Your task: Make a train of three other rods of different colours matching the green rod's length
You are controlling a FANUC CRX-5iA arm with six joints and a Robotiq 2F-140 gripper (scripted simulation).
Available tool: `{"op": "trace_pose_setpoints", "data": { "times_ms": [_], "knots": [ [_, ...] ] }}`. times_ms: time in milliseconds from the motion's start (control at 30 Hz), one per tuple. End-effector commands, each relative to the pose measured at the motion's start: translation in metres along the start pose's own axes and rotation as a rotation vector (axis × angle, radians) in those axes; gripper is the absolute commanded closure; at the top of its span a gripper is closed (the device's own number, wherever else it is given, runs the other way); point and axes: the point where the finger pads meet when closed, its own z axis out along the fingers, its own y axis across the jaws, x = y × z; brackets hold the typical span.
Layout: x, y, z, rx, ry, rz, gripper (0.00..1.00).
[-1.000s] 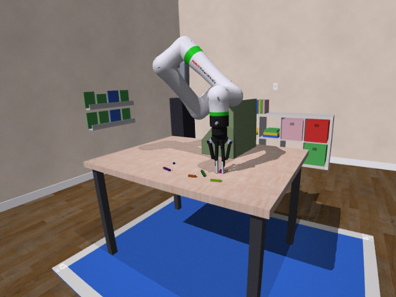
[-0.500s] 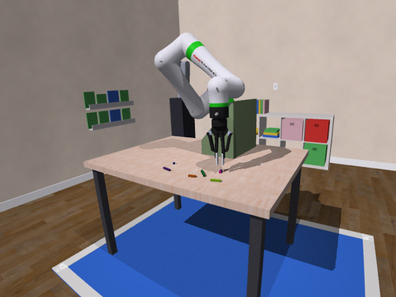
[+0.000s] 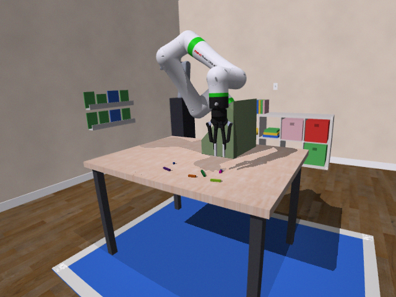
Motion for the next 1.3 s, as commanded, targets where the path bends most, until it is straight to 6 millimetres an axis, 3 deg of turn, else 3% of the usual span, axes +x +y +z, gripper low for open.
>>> {"op": "trace_pose_setpoints", "data": {
  "times_ms": [0,667,867,1267],
  "knots": [
    [0.0,0.0,-0.001,0.0,0.0,0.0,0.0],
    [-0.001,0.0,-0.001,0.0,0.0,-0.012,0.0],
    [-0.009,0.001,0.0,-0.001,0.0,-0.126,0.0],
    [-0.039,0.005,0.004,-0.001,-0.001,-0.53,0.0]
  ]
}}
